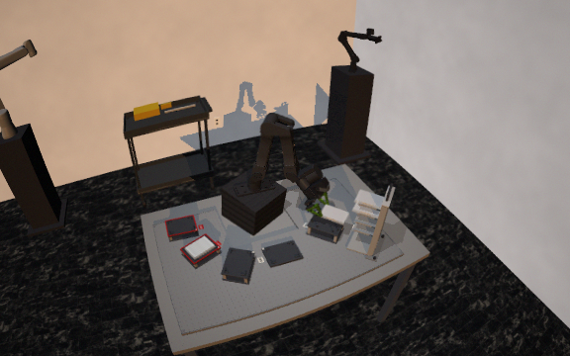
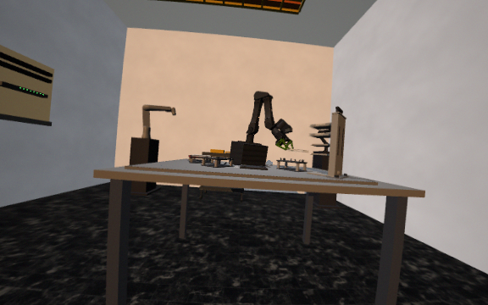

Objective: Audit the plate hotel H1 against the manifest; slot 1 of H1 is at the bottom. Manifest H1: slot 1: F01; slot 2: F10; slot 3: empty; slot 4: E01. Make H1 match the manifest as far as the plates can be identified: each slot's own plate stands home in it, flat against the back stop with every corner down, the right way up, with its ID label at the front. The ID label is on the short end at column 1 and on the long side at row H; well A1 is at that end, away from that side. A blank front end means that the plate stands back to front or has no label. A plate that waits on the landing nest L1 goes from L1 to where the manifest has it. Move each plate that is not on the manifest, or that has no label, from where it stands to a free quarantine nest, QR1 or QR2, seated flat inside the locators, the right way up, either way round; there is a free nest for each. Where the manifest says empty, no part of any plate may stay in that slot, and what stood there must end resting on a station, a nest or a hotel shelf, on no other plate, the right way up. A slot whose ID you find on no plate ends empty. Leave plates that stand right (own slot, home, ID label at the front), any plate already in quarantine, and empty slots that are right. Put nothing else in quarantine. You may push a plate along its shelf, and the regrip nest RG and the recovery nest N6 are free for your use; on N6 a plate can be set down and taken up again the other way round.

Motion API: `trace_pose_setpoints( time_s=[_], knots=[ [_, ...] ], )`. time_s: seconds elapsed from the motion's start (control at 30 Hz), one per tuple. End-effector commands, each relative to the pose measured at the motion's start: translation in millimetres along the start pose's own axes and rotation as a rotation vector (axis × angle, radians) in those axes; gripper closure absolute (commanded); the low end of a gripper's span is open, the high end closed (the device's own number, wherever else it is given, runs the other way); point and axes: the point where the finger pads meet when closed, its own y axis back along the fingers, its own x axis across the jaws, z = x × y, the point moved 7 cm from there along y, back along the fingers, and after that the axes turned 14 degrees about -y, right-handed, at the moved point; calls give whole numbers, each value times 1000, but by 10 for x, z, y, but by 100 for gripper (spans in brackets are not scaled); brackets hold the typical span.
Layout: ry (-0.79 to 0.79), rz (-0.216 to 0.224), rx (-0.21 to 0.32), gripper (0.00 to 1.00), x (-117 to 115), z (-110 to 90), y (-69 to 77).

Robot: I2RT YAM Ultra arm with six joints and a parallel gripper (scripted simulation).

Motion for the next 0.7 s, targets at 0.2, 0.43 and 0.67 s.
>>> trace_pose_setpoints(
  time_s=[0.2, 0.43, 0.67],
  knots=[
    [-3, 11, -28, 14, 49, 135, -47],
    [-3, 11, -28, 14, 62, 186, -93],
    [-3, 11, -28, 14, 73, 230, -133]
  ],
)
